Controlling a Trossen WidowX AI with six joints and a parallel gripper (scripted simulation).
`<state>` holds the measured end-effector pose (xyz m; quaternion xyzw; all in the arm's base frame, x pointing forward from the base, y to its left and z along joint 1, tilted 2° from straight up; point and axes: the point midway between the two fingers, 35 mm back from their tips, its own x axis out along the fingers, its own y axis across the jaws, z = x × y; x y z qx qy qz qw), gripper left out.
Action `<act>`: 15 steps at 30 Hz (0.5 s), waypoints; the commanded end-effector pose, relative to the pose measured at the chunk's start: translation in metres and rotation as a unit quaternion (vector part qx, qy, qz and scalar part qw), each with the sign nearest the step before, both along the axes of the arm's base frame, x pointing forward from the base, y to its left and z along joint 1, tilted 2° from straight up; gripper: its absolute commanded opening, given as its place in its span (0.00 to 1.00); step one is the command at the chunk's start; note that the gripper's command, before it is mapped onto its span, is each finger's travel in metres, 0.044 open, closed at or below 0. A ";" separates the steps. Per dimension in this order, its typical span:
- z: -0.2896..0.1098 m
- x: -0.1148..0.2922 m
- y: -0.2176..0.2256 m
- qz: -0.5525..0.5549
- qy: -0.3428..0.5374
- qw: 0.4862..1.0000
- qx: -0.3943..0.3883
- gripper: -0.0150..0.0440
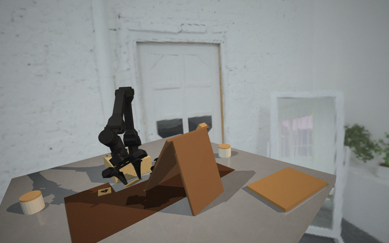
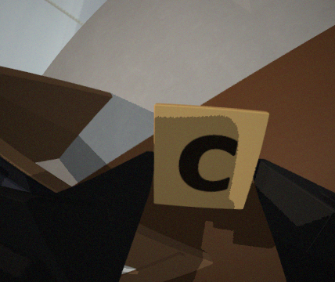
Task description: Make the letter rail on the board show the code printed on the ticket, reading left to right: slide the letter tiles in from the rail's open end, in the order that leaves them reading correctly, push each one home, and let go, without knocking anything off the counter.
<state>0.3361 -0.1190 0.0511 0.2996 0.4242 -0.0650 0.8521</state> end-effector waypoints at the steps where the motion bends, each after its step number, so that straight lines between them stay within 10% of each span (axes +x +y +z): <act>1: 0.008 0.006 -0.003 0.047 -0.031 0.998 -0.037 0.25; 15: 0.036 0.023 -0.007 0.203 -0.135 0.953 -0.179 0.25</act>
